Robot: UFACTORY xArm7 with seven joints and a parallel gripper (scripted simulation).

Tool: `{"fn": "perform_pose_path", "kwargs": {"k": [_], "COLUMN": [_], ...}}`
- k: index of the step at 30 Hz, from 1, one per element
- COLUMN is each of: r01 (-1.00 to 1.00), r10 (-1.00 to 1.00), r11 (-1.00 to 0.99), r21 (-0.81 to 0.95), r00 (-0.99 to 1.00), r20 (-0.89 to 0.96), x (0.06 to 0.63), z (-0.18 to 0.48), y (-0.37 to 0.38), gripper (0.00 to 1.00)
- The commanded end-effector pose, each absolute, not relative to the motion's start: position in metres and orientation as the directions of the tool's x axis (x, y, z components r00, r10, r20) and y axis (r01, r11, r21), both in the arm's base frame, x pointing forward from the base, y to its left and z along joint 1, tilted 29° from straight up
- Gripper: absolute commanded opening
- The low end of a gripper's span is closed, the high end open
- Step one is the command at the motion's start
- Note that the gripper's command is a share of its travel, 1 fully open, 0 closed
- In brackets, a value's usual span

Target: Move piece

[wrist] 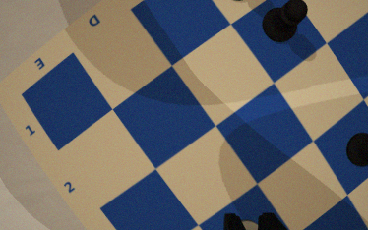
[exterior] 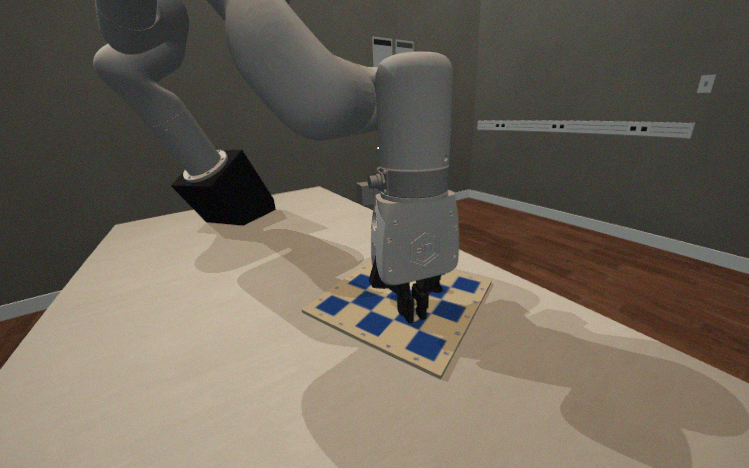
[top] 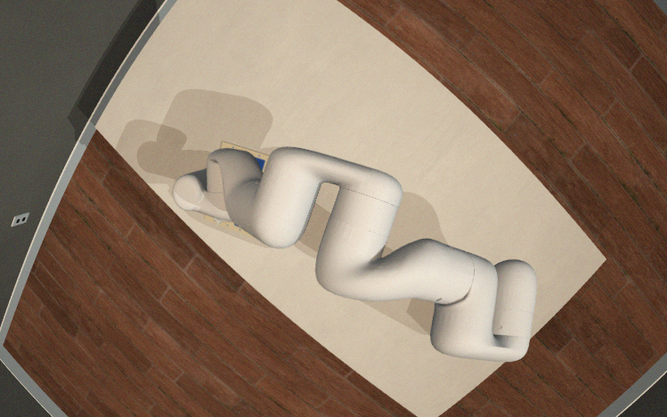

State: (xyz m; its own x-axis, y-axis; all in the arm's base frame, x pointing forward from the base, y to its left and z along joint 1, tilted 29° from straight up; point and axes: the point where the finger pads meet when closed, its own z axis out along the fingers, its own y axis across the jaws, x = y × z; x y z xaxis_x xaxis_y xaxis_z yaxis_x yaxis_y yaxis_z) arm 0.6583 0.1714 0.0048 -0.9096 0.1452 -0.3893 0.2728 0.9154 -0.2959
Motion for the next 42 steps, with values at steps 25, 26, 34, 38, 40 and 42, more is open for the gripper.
{"fn": "perform_pose_path", "kwargs": {"k": [25,26,34,38,40,42], "r01": [0.273,0.273,0.273,0.273,0.273,0.273], "r10": [0.145,0.145,0.145,0.145,0.145,0.145], "r11": [0.916,0.916,0.916,0.916,0.916,0.916], "r21": [-0.296,-0.296,-0.296,-0.296,-0.296,-0.296], "r00": [-0.91,-0.91,-0.91,-0.91,-0.91,-0.91], "r20": [-0.389,-0.389,-0.389,-0.389,-0.389,-0.389], "x": [0.657,0.656,0.646,0.636,0.632,0.629], "z": [0.008,0.01,0.039,0.066,0.077,0.086], "y": [0.173,0.174,0.186,0.198,0.203,0.207], "gripper": [0.0,0.0,0.0,0.0,0.0,0.0]}}
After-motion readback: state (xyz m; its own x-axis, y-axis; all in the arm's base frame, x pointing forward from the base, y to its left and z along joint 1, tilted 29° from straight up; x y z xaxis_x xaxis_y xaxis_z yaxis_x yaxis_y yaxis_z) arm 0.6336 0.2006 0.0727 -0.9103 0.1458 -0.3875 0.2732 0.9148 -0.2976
